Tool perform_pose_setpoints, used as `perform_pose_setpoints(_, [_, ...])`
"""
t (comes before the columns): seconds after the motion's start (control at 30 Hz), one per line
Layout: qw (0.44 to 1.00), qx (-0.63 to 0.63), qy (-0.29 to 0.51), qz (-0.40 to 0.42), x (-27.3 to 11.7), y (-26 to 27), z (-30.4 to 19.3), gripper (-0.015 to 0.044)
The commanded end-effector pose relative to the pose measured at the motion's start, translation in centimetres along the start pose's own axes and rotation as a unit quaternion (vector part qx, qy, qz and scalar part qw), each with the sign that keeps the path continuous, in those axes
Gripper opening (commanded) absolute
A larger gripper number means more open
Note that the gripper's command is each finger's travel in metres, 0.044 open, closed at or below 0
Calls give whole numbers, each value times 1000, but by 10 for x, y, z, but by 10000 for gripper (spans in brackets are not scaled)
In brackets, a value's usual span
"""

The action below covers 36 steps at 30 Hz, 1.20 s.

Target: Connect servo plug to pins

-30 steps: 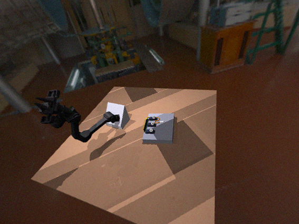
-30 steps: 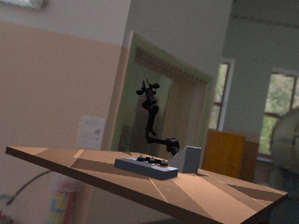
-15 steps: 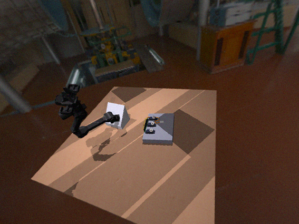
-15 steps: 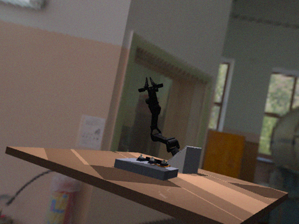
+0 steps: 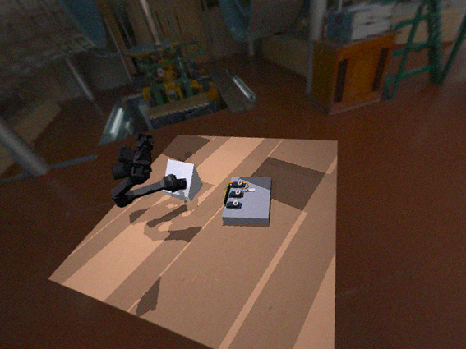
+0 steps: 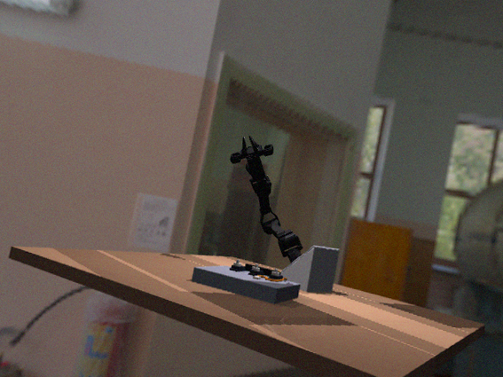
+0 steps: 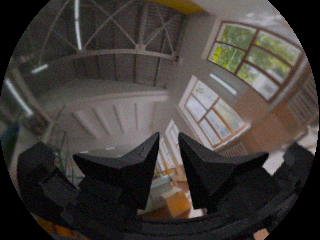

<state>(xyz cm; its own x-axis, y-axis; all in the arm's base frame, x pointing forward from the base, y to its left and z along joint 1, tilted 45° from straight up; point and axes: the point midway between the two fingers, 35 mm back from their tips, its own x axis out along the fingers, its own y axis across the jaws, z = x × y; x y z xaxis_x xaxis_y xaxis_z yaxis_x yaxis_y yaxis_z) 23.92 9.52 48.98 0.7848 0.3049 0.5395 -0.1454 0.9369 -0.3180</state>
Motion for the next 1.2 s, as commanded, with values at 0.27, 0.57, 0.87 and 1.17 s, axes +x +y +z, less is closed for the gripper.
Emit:
perform_pose_setpoints(0.27, [986, 57, 148, -43, -15, -19, -101, 115])
perform_pose_setpoints(0.57, [955, 113, 254, -106, -47, -43, -173, 115])
perform_pose_setpoints(0.87, [911, 136, 366, -135, -45, -48, -230, 115])
perform_pose_setpoints(1.17, [841, 135, 503, -150, -41, -42, -298, 115])
